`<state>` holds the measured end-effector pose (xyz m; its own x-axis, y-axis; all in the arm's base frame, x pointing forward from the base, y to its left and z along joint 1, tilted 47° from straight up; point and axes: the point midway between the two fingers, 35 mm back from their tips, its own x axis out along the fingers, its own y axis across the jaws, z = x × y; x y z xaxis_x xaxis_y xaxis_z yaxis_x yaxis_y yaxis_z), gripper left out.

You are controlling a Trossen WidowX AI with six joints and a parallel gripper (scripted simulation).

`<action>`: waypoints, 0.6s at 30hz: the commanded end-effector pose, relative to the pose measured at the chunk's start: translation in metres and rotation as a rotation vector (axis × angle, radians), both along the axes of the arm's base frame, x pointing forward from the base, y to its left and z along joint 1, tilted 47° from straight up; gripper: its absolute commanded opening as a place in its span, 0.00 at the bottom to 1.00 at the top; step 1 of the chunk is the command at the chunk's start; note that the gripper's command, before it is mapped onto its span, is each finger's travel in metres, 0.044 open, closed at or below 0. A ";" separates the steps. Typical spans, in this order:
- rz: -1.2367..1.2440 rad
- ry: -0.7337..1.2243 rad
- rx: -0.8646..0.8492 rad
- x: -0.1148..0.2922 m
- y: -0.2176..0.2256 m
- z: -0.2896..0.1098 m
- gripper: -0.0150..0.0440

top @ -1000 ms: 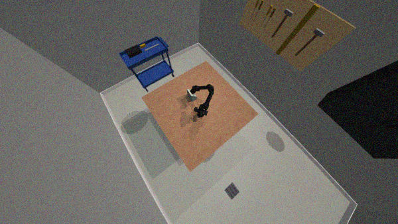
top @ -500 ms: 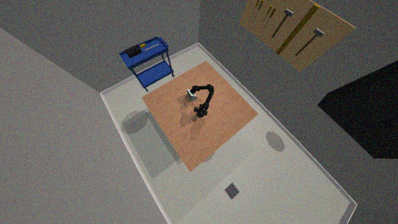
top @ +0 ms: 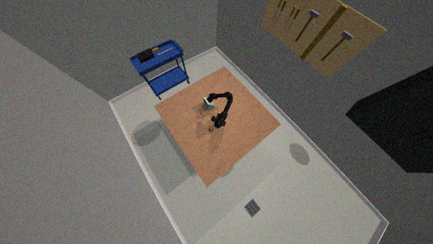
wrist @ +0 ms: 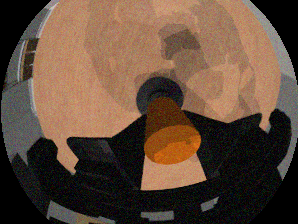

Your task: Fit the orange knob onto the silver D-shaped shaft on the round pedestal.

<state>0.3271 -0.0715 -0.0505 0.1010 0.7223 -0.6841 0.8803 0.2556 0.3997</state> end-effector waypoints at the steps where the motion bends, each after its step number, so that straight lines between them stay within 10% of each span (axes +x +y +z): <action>1: -0.076 0.082 0.010 0.000 0.000 0.000 0.25; 18: -0.104 0.112 0.014 0.000 0.002 -0.003 0.25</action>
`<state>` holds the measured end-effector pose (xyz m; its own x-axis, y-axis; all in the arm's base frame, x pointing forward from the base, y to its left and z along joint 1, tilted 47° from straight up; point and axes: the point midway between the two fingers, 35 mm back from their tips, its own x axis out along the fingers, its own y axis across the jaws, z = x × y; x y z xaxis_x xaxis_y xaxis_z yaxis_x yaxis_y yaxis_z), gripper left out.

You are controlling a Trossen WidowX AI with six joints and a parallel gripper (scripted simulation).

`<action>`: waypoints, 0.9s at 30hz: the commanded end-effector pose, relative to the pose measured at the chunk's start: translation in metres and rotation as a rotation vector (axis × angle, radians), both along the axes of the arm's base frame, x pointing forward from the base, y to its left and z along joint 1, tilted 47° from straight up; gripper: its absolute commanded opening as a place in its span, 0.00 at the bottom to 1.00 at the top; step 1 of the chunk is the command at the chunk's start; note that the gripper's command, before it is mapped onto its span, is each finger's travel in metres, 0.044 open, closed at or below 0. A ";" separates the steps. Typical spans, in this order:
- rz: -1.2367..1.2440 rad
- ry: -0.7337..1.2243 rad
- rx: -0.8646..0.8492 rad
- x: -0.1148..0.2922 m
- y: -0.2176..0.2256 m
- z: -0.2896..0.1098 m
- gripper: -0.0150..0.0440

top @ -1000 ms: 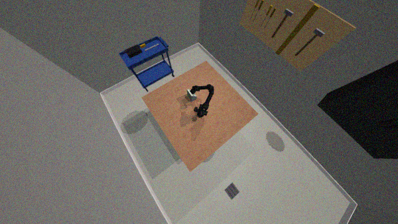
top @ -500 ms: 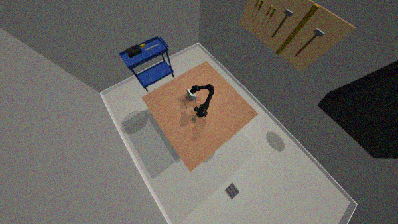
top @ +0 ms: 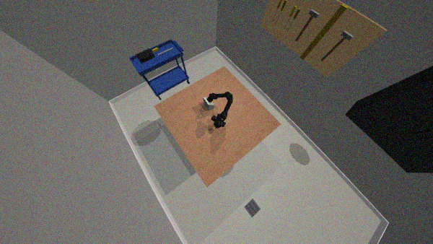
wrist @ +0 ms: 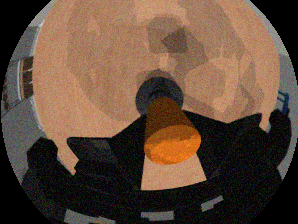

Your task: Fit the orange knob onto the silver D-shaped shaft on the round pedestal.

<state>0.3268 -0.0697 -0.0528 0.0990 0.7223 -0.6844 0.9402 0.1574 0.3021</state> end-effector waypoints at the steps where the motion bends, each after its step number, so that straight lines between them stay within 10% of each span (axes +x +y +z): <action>1: -0.002 0.001 -0.001 0.000 0.000 -0.001 0.25; 27: -0.146 0.153 0.020 0.000 -0.001 0.001 0.25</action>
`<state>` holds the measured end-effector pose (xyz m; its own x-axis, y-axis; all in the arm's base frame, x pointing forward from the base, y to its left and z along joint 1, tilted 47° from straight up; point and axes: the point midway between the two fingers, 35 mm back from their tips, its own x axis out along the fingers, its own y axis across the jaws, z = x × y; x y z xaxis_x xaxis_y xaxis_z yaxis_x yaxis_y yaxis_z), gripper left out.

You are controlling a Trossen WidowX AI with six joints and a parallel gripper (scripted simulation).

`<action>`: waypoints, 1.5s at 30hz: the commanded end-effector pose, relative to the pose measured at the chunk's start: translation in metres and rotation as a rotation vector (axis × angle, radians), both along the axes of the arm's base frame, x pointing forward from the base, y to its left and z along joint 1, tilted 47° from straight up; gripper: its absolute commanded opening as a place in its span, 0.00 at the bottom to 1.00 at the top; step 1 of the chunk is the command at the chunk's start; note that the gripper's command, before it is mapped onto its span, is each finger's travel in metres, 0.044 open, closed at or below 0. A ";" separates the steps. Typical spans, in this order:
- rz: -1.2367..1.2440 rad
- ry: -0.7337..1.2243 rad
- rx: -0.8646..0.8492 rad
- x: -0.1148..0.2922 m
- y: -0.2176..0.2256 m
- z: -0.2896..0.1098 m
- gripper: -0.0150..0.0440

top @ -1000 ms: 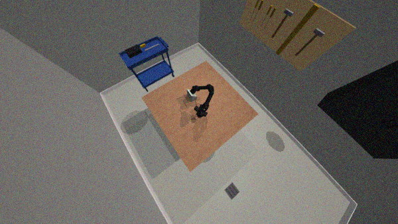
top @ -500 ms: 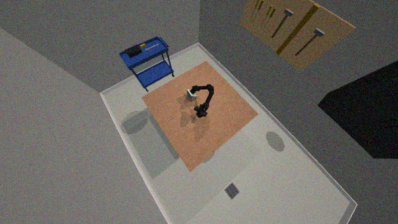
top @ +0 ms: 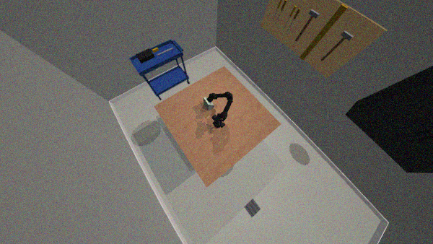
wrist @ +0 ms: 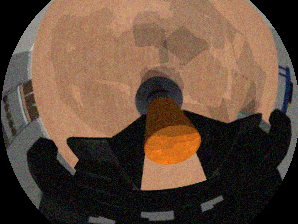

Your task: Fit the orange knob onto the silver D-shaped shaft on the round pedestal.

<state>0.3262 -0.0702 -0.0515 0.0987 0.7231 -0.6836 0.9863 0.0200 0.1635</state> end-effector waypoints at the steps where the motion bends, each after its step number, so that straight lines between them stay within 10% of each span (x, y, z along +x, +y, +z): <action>1: -0.008 0.007 -0.001 0.001 -0.001 -0.001 0.25; 45: -0.008 0.007 -0.001 0.001 0.002 -0.003 0.25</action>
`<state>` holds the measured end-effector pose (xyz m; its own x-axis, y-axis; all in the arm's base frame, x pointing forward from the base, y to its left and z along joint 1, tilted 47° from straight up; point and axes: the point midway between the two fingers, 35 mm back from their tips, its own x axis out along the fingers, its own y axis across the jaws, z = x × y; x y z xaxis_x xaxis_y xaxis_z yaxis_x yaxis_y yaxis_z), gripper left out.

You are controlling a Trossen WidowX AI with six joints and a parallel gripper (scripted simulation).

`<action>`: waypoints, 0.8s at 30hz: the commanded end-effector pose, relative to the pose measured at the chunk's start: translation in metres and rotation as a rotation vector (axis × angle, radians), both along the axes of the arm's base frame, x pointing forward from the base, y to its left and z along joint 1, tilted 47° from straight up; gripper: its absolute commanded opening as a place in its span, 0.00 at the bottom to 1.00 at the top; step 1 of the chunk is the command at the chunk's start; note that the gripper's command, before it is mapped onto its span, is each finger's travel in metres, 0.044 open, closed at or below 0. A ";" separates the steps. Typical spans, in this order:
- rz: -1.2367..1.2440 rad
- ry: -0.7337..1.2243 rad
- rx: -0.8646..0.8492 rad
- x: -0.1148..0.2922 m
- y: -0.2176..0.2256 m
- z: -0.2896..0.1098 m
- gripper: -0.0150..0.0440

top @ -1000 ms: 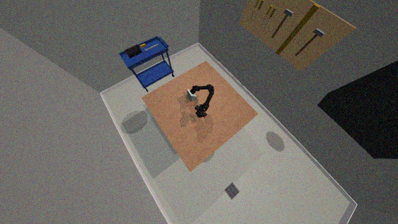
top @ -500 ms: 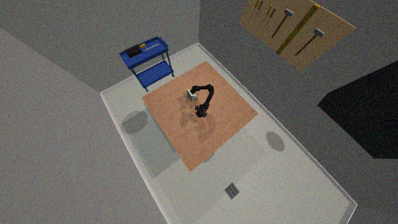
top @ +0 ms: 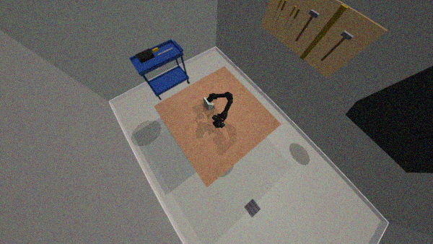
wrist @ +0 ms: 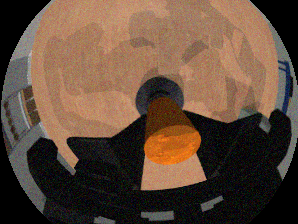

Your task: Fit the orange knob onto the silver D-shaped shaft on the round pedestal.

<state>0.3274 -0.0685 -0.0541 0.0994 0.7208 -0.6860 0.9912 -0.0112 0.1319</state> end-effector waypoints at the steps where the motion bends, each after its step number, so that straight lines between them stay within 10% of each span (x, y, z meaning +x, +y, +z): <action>1: 0.039 -0.042 -0.005 0.000 0.000 0.000 0.25; 24: -0.013 0.013 0.003 0.000 -0.001 0.001 0.25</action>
<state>0.3265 -0.0704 -0.0520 0.0976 0.7211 -0.6859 0.9926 -0.0205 0.1196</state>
